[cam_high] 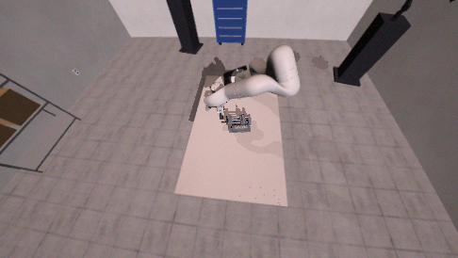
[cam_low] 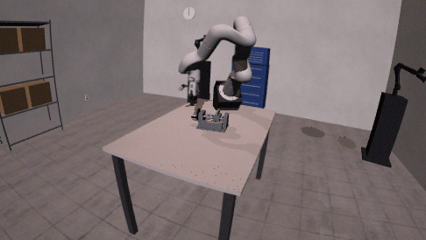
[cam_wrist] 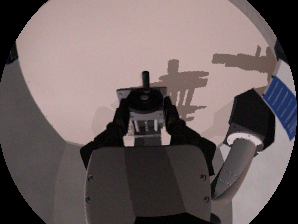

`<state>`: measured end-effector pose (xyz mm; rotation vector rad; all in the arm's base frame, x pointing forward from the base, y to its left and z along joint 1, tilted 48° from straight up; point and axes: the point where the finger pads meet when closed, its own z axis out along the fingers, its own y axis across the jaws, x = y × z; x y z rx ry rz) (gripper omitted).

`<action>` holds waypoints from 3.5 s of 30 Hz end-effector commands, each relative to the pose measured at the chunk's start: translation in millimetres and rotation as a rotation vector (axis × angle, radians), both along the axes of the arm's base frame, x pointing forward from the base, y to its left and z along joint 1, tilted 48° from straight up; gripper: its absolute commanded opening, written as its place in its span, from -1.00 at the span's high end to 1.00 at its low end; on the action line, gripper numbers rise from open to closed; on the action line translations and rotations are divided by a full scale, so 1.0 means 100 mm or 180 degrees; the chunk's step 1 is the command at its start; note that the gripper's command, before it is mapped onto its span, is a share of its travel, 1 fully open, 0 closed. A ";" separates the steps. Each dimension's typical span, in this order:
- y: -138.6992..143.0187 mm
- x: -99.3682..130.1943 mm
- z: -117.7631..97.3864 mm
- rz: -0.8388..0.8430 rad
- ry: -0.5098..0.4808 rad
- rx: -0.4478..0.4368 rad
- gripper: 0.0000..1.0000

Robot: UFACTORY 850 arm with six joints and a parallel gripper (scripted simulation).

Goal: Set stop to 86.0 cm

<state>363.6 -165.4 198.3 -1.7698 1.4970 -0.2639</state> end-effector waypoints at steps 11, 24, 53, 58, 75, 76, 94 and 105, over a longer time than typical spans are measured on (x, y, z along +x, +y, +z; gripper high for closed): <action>0.26 0.27 0.61 0.0000 -0.0001 -0.0002 -0.13; 0.28 0.29 0.64 0.0000 -0.0002 -0.0002 -0.13; 0.28 0.29 0.64 0.0000 -0.0002 -0.0002 -0.13; 0.28 0.29 0.64 0.0000 -0.0002 -0.0002 -0.13; 0.28 0.29 0.64 0.0000 -0.0002 -0.0002 -0.13; 0.28 0.29 0.64 0.0000 -0.0002 -0.0002 -0.13; 0.28 0.29 0.64 0.0000 -0.0002 -0.0002 -0.13; 0.28 0.29 0.64 0.0000 -0.0002 -0.0002 -0.13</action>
